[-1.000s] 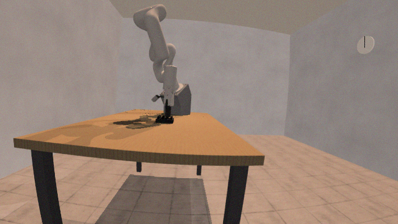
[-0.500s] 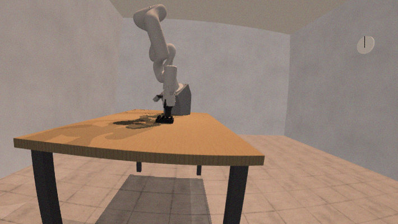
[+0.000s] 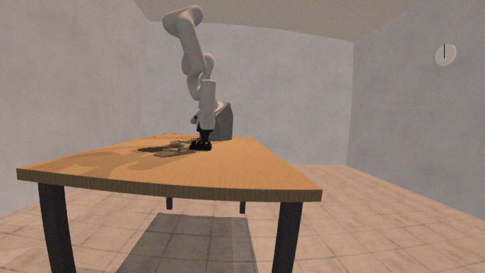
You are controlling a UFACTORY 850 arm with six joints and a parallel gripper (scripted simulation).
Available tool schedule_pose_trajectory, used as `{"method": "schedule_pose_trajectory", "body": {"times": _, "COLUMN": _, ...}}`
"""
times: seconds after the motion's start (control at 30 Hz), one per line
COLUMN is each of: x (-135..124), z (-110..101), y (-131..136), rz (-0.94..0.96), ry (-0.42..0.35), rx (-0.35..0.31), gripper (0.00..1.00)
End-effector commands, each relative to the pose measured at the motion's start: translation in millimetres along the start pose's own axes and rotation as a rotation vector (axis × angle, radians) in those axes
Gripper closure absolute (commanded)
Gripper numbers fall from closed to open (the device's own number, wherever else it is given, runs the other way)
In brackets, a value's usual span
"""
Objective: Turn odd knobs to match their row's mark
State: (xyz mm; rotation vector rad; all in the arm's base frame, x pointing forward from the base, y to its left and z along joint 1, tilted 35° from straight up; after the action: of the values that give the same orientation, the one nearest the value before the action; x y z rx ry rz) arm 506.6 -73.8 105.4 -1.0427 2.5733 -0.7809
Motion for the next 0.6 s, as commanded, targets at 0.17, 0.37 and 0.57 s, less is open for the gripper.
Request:
{"method": "schedule_pose_trajectory", "body": {"times": 0.17, "x": 0.2, "z": -0.2, "y": 0.0, "rz": 0.237, "ry": -0.015, "rx": 0.005, "gripper": 0.92}}
{"method": "schedule_pose_trajectory", "body": {"times": 0.37, "x": 0.2, "z": -0.2, "y": 0.0, "rz": 0.388, "ry": -0.015, "rx": 0.004, "gripper": 0.92}}
{"method": "schedule_pose_trajectory", "body": {"times": 0.57, "x": 0.2, "z": -0.2, "y": 0.0, "rz": 0.478, "ry": -0.016, "rx": 0.003, "gripper": 0.92}}
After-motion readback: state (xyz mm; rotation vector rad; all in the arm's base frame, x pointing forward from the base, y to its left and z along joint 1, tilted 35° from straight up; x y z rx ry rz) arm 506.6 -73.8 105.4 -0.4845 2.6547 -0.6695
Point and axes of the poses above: the point where the finger pads meet when closed, its own z axis out along the fingers, its own y axis across the jaws, x = y × z, the point moved 3 cm from there along -z, back along the fingers, and after that the axes turned 3 degrees about -z, right-handed, at the moved point
